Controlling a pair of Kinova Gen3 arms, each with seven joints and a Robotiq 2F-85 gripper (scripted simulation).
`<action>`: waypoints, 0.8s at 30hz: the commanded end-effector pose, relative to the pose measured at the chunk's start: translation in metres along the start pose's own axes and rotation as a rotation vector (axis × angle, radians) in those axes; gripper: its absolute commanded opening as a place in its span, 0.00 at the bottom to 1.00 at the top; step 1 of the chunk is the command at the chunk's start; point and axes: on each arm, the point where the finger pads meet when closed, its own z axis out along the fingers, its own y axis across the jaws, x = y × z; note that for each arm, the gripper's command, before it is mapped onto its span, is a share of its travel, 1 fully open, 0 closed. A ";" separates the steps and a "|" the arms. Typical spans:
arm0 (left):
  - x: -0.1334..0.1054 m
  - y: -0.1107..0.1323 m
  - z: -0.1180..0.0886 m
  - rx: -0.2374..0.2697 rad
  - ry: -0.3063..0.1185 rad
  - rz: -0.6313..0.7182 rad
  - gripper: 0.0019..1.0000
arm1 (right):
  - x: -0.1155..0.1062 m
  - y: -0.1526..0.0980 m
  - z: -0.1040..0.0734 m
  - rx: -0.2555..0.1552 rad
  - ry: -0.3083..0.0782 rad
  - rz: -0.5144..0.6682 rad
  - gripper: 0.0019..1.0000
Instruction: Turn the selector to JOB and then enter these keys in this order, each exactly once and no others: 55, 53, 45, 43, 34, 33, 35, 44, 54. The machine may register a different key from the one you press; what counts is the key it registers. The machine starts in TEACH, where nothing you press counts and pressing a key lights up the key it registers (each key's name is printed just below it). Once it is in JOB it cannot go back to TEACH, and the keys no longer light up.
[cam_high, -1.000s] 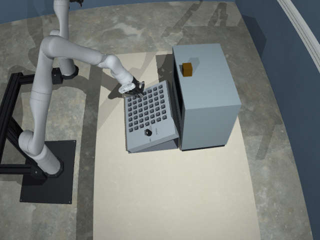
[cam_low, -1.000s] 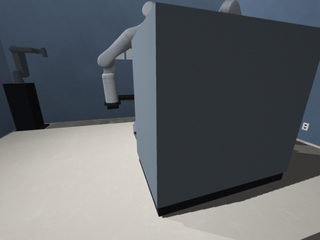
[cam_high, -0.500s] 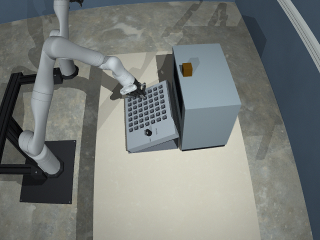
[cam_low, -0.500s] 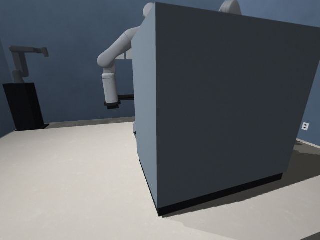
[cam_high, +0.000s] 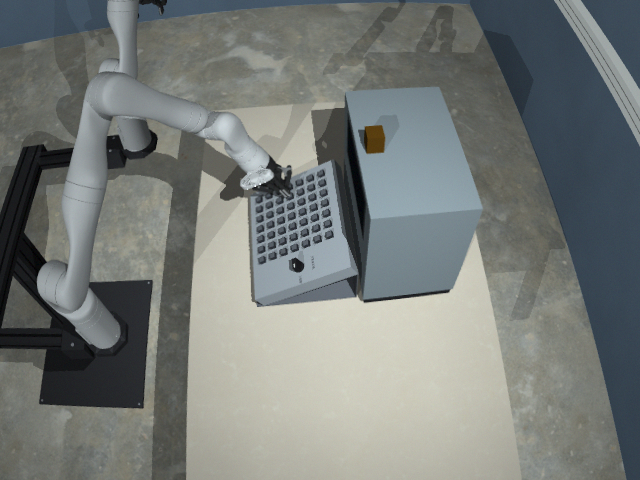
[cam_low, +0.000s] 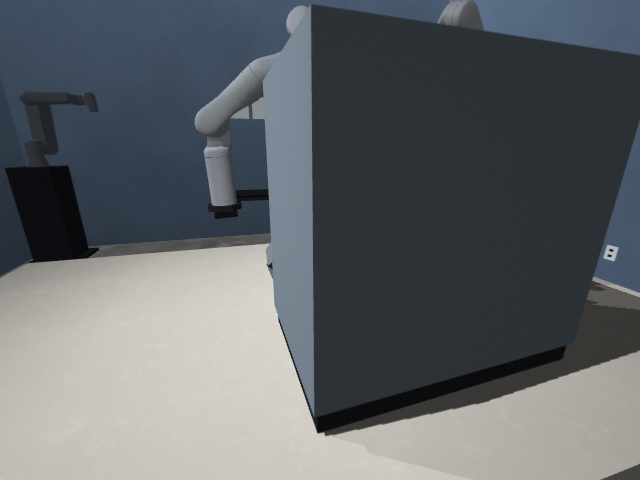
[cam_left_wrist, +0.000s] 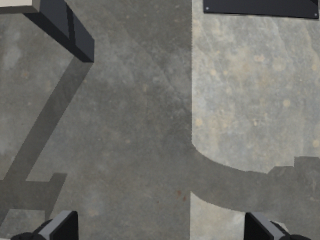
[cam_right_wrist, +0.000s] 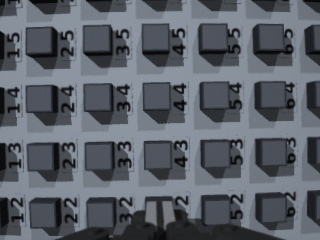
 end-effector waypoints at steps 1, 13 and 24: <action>0.000 0.000 -0.001 0.000 -0.002 0.000 1.00 | 0.000 -0.001 -0.001 0.001 -0.002 0.001 0.10; 0.000 0.000 -0.001 0.000 -0.002 0.000 1.00 | -0.001 -0.001 0.001 0.001 -0.002 0.001 0.10; 0.000 0.000 -0.001 0.000 -0.002 0.000 1.00 | -0.001 -0.001 0.005 0.001 -0.002 0.001 0.10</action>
